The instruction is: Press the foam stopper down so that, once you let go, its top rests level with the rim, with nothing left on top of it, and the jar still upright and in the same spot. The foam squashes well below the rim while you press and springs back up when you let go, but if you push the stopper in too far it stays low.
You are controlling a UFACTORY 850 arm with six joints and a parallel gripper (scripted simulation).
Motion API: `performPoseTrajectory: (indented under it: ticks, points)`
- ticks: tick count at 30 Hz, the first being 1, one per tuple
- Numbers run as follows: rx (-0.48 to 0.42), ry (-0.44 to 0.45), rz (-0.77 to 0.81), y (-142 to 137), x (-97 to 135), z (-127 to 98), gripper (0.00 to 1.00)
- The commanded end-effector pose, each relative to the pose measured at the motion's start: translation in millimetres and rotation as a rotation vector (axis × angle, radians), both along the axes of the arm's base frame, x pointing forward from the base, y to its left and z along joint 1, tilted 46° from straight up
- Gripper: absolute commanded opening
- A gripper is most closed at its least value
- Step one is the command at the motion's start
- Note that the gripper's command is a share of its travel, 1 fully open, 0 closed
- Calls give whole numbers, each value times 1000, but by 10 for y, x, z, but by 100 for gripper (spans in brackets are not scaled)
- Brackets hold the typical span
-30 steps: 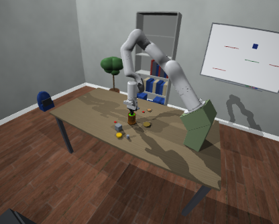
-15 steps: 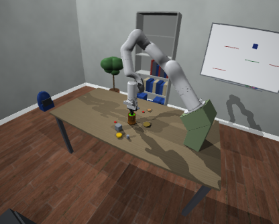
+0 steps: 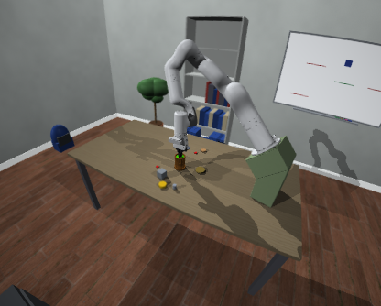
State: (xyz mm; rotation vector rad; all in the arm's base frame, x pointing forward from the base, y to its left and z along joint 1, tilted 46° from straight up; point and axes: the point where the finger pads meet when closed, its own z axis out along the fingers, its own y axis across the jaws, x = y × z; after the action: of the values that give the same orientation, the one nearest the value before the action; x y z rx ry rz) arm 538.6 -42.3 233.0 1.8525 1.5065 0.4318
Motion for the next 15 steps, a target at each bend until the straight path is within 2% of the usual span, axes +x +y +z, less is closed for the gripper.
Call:
performPoseTrajectory:
  ticks: [1, 15]
  points:
    - [0, -1, 0, 3, -4, 9, 0]
    - [0, -1, 0, 19, -37, 45, 0]
